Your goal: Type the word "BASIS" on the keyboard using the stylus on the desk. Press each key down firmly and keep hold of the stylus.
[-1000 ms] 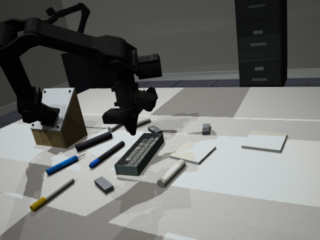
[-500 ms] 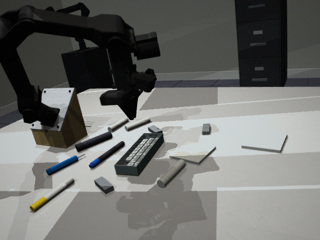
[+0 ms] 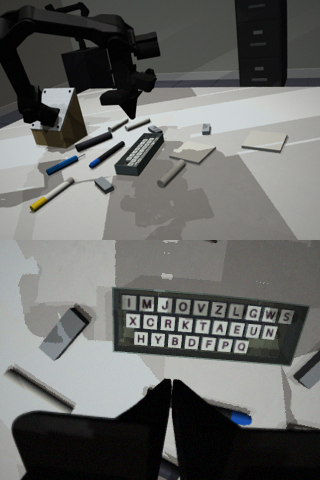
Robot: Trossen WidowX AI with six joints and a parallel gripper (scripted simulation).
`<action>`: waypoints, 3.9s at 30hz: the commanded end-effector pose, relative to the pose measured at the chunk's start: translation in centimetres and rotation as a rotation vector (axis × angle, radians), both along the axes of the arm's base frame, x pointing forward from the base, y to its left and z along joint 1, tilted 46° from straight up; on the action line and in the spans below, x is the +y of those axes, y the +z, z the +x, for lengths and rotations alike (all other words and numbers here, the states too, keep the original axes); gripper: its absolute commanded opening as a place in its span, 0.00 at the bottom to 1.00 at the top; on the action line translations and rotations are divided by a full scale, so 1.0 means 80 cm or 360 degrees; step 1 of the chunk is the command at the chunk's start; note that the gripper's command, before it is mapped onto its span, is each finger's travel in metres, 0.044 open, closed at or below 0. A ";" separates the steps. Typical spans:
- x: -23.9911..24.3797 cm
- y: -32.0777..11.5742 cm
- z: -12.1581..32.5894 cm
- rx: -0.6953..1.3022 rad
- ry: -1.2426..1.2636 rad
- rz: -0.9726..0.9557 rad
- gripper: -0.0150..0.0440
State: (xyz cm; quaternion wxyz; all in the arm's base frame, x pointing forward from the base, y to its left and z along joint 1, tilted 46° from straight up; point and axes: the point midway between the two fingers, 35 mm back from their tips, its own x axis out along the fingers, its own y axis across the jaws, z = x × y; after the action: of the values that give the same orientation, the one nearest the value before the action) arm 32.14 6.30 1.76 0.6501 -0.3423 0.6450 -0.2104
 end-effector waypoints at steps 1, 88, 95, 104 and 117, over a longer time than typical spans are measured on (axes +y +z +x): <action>0.000 0.000 0.000 0.0000 0.0000 0.0000 0.34; -0.201 0.063 -0.197 0.0887 0.1717 0.0448 0.51; -0.206 0.058 -0.197 0.0887 0.1717 0.0448 0.51; -0.213 0.052 -0.196 0.0887 0.1717 0.0447 0.51; -0.223 0.043 -0.195 0.0888 0.1716 0.0447 0.51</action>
State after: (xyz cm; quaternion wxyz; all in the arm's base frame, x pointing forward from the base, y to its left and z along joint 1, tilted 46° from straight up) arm 16.62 -11.42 5.59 0.5112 -0.5742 0.5497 0.3269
